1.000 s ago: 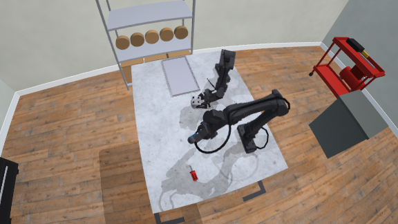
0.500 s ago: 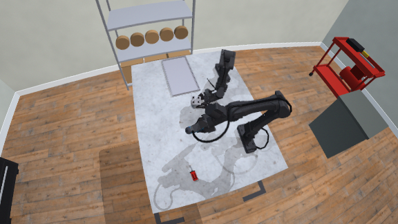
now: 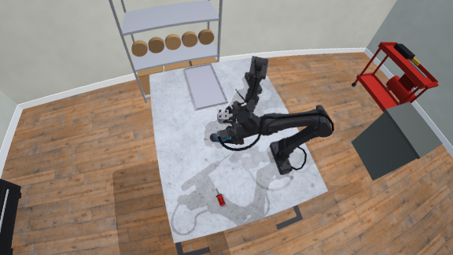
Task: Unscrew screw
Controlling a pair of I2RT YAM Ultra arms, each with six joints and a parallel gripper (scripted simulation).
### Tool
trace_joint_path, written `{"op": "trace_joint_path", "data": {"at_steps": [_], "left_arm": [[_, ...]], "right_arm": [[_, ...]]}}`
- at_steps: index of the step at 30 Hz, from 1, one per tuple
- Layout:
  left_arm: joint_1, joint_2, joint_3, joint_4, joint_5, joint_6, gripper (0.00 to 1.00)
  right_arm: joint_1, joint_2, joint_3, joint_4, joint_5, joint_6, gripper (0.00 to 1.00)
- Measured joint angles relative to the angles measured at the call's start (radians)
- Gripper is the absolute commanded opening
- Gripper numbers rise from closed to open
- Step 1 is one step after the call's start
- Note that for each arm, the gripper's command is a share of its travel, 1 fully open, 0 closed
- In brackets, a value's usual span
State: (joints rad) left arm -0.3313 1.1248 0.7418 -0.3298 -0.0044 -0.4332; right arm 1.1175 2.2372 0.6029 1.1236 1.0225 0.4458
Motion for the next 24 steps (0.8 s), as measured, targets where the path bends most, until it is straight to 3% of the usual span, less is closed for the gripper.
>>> {"op": "trace_joint_path", "data": {"at_steps": [24], "left_arm": [[-0.150, -0.071, -0.065, 0.188, 0.000, 0.132, 0.42]], "right_arm": [[0.000, 0.000, 0.000, 0.000, 0.000, 0.000, 0.59]]}}
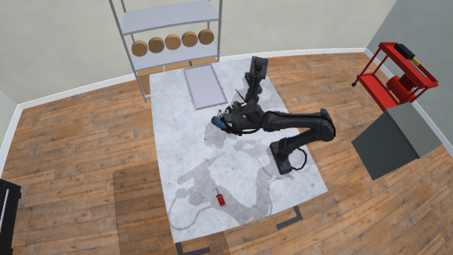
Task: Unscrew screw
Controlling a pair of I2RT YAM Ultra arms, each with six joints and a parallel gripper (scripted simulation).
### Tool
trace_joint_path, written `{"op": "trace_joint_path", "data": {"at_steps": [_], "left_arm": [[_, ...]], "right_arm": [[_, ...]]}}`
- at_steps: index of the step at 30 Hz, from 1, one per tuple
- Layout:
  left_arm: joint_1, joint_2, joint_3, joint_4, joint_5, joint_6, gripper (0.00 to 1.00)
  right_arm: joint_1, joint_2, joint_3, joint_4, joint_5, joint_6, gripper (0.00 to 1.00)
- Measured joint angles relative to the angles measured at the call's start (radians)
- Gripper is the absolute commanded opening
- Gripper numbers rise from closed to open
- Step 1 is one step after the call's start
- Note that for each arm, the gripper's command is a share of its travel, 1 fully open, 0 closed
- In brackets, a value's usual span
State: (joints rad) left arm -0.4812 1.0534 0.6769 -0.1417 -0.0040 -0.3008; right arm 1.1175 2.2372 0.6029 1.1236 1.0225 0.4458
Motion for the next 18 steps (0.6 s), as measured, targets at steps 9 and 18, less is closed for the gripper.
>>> {"op": "trace_joint_path", "data": {"at_steps": [9, 18], "left_arm": [[-0.084, -0.046, -0.048, 0.068, -0.002, 0.053, 0.42], [-0.126, -0.061, -0.064, 0.145, -0.002, 0.101, 0.42]], "right_arm": [[0.000, 0.000, 0.000, 0.000, 0.000, 0.000, 0.59], [0.000, 0.000, 0.000, 0.000, 0.000, 0.000, 0.59]]}}
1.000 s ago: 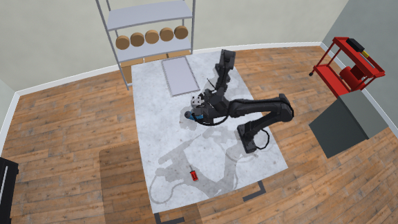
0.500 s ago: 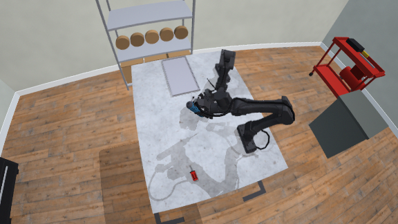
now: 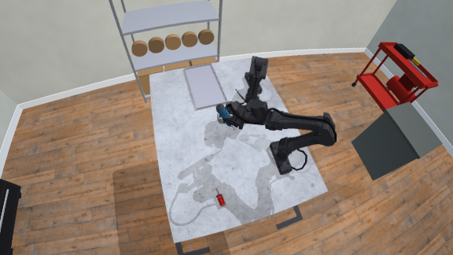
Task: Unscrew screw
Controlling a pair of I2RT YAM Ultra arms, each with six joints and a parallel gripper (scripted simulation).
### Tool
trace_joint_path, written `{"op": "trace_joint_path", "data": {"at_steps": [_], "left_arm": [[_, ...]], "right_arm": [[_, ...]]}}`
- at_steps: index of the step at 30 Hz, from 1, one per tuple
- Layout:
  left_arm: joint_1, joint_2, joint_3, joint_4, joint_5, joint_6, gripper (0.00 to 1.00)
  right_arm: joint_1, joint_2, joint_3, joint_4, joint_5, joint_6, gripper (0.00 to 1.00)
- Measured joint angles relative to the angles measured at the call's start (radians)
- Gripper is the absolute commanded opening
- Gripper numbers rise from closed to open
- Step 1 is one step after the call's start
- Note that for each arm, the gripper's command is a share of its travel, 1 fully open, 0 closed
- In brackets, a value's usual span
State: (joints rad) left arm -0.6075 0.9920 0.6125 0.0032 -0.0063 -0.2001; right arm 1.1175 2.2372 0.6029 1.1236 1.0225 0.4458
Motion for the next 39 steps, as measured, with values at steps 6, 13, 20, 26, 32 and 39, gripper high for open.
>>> {"op": "trace_joint_path", "data": {"at_steps": [6, 13, 20, 26, 32, 39], "left_arm": [[-0.058, -0.031, -0.032, 0.035, -0.001, 0.034, 0.42], [-0.119, -0.059, -0.049, 0.100, 0.003, 0.082, 0.42], [-0.147, -0.072, -0.080, 0.151, -0.001, 0.113, 0.42], [-0.212, -0.110, -0.100, 0.196, -0.001, 0.152, 0.42], [-0.241, -0.119, -0.107, 0.249, 0.001, 0.186, 0.42], [-0.241, -0.108, -0.107, 0.291, 0.001, 0.200, 0.42]], "right_arm": [[0.000, 0.000, 0.000, 0.000, 0.000, 0.000, 0.59], [0.000, 0.000, 0.000, 0.000, 0.000, 0.000, 0.59], [0.000, 0.000, 0.000, 0.000, 0.000, 0.000, 0.59], [0.000, 0.000, 0.000, 0.000, 0.000, 0.000, 0.59], [0.000, 0.000, 0.000, 0.000, 0.000, 0.000, 0.59], [0.000, 0.000, 0.000, 0.000, 0.000, 0.000, 0.59]]}}
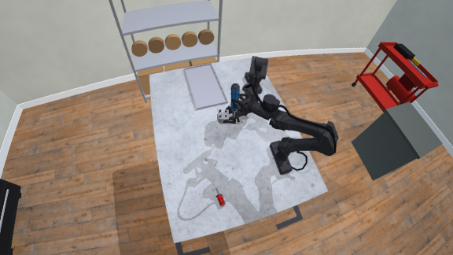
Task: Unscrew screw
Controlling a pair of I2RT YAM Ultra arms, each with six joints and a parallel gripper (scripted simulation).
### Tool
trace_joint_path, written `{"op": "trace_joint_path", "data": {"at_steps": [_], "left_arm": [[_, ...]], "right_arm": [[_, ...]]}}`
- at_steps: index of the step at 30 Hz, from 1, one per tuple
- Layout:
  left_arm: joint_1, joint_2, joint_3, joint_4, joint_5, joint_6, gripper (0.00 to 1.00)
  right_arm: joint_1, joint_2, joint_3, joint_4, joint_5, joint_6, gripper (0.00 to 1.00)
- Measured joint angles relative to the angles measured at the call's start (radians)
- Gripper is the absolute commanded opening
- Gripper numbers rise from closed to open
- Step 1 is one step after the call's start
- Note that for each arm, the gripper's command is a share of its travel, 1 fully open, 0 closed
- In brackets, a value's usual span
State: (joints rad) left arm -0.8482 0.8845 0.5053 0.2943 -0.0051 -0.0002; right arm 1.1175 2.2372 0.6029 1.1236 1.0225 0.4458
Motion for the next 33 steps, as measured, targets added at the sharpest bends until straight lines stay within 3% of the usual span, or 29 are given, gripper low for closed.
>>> {"op": "trace_joint_path", "data": {"at_steps": [33], "left_arm": [[0.003, 0.013, -0.007, 0.095, 0.000, 0.005, 0.42]], "right_arm": [[0.000, 0.000, 0.000, 0.000, 0.000, 0.000, 0.59]]}}
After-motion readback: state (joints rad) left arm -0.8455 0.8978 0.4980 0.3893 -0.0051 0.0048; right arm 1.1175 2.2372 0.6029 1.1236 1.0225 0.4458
